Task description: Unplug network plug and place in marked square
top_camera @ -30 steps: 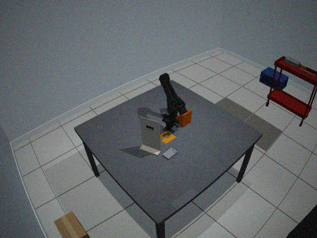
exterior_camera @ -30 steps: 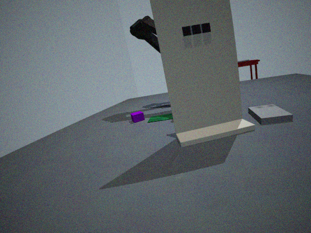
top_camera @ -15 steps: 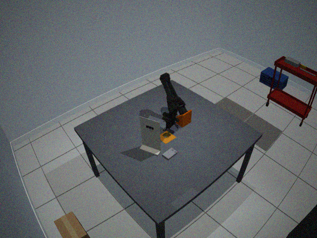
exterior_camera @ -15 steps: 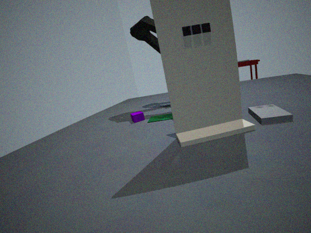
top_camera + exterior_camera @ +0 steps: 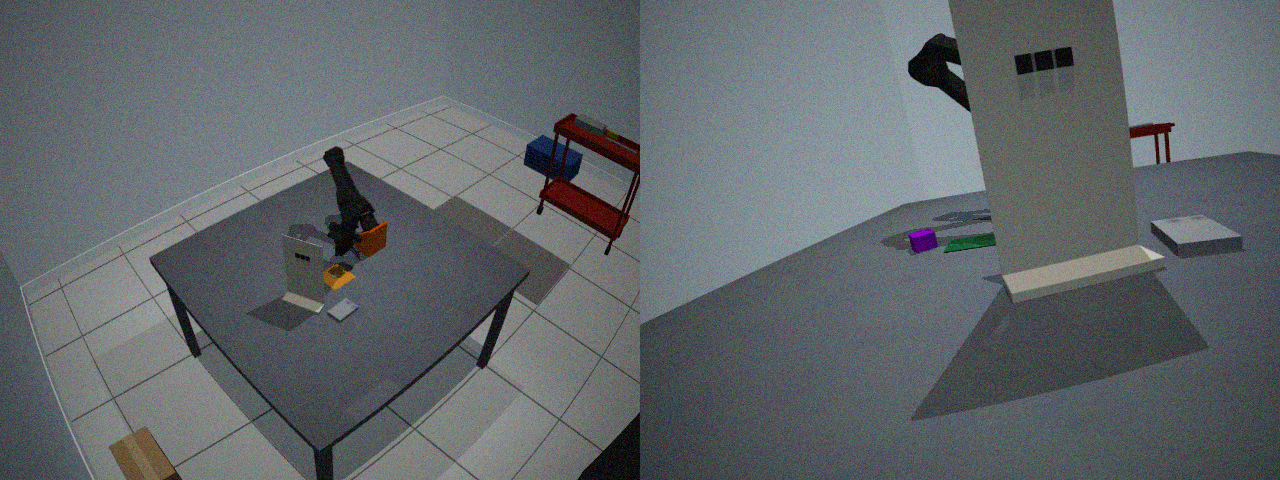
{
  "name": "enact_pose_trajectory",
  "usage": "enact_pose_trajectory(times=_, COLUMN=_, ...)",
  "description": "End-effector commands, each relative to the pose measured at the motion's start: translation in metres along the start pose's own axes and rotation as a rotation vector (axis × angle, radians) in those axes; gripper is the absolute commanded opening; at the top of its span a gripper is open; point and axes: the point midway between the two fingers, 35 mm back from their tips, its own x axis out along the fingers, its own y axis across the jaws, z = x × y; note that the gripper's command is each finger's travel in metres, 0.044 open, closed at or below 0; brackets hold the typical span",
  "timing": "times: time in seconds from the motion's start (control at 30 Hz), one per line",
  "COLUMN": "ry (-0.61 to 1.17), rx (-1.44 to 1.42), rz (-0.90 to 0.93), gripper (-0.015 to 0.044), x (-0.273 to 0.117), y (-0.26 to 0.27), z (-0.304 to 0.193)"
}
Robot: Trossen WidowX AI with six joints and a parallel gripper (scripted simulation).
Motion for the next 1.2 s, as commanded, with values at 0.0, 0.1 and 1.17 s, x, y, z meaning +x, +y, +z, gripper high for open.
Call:
enact_pose_trajectory(times=0.0, ry=-0.003, rx=0.011, rz=0.009, gripper=0.0156, x=-0.005, y=0.004, z=0.002)
enact_pose_trajectory(times=0.1, ry=-0.004, rx=0.01, rz=0.01, gripper=0.0156, x=-0.009, y=0.005, z=0.003)
enact_pose_trajectory(times=1.17, ry=0.001, rx=0.007, rz=0.006, gripper=0.0156, x=-0.075, y=0.053, z=0.0)
